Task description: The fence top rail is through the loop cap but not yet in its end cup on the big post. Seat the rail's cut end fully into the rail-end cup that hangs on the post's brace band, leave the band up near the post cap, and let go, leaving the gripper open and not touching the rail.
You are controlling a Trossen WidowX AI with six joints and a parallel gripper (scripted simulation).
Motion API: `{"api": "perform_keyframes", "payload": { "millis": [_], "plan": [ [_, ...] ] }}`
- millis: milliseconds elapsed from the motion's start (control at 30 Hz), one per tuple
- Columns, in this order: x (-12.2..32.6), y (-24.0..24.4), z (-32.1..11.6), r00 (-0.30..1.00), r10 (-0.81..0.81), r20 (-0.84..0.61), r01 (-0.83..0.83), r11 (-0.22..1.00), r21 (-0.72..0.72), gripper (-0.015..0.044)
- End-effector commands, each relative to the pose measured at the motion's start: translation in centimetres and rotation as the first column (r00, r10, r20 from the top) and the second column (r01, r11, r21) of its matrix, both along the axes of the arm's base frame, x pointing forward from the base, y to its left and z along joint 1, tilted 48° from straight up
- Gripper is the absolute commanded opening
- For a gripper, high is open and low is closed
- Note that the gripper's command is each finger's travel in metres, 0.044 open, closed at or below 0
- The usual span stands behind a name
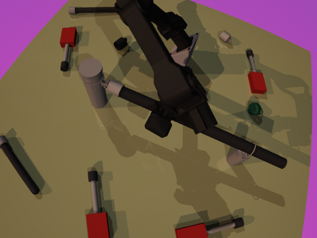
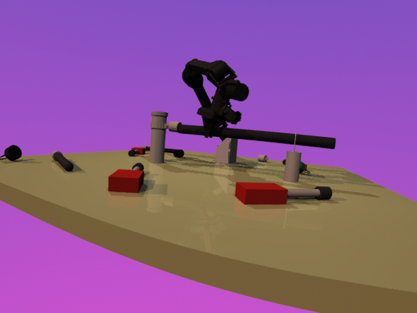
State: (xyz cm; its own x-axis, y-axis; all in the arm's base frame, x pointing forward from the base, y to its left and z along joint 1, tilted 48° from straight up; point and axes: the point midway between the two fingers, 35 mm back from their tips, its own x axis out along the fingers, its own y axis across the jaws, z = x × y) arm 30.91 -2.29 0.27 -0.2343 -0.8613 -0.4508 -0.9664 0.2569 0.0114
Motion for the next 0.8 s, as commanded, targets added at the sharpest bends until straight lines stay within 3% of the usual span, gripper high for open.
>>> {"api": "perform_keyframes", "payload": {
  "millis": [0,767],
  "plan": [
    [0.09,-0.1,0.47,1.0,0.007,0.001,-0.007,1.0,-0.006,0.0],
    [-0.01,0.03,0.18,1.0,0.0,-0.001,0.0,1.0,-0.005,0.0]
  ]
}}
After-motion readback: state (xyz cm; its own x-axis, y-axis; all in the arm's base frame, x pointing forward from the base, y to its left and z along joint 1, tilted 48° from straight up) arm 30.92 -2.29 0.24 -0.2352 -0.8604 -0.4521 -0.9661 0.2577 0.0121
